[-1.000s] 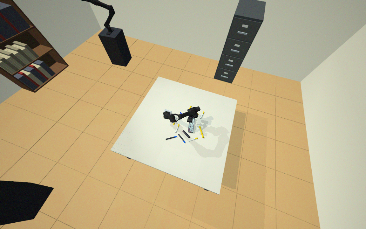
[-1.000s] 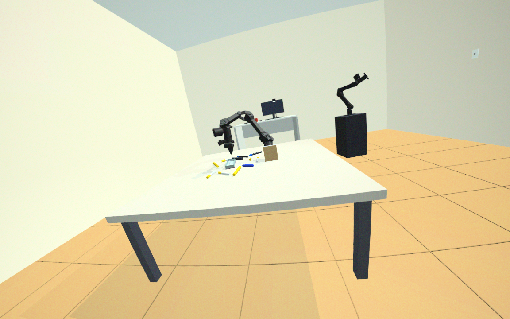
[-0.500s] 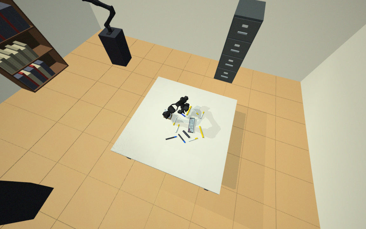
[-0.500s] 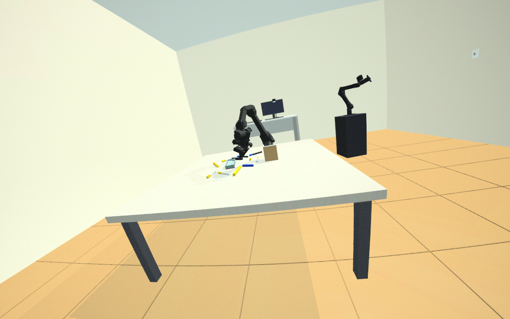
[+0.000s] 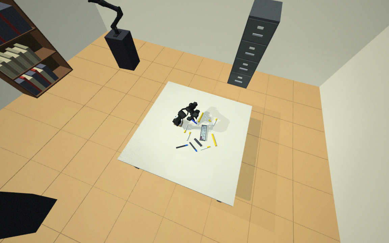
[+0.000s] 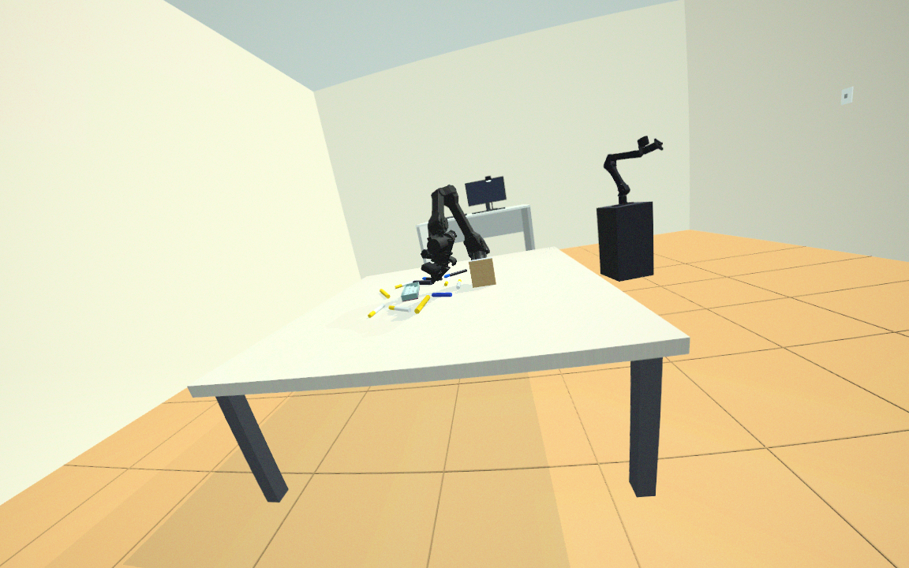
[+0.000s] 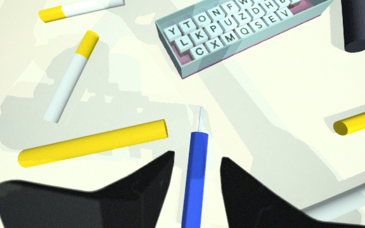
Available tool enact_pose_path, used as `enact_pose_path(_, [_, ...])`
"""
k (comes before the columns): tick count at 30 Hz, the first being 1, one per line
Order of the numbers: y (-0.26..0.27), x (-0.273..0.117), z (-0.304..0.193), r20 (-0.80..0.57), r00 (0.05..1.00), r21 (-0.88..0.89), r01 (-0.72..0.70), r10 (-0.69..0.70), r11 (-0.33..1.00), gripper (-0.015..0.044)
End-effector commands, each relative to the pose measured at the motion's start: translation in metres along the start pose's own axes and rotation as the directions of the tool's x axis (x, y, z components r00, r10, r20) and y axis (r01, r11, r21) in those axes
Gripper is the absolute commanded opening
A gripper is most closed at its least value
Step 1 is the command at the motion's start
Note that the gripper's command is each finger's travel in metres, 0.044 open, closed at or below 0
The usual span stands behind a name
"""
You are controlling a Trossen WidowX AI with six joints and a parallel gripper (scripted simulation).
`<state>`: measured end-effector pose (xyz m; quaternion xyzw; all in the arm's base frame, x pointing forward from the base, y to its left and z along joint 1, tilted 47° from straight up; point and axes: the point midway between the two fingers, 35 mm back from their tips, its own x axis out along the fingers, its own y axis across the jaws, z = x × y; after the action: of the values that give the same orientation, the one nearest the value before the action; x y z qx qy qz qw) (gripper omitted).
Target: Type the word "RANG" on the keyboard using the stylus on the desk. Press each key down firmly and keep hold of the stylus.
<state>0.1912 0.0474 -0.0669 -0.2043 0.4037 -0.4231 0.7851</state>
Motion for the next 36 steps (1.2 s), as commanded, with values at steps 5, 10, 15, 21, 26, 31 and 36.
enact_pose_path(5, [-0.002, 0.005, -0.005, 0.002, 1.000, -0.001, 0.005, -0.005, 1.000, 0.0150])
enact_pose_path(10, [-0.002, 0.007, -0.007, 0.003, 1.000, -0.001, 0.005, -0.005, 1.000, 0.0150])
enact_pose_path(15, [-0.002, 0.010, -0.008, 0.003, 1.000, -0.001, 0.005, -0.005, 1.000, 0.0150])
enact_pose_path(21, [-0.002, 0.014, -0.010, 0.003, 1.000, -0.001, 0.006, -0.006, 1.000, 0.0150])
enact_pose_path(26, [-0.003, 0.017, -0.011, 0.003, 1.000, -0.001, 0.006, -0.006, 1.000, 0.0150])
enact_pose_path(31, [-0.003, 0.020, -0.013, 0.003, 1.000, -0.001, 0.006, -0.006, 1.000, 0.0150])
enact_pose_path(36, [-0.003, 0.022, -0.014, 0.003, 1.000, -0.001, 0.006, -0.006, 1.000, 0.0150])
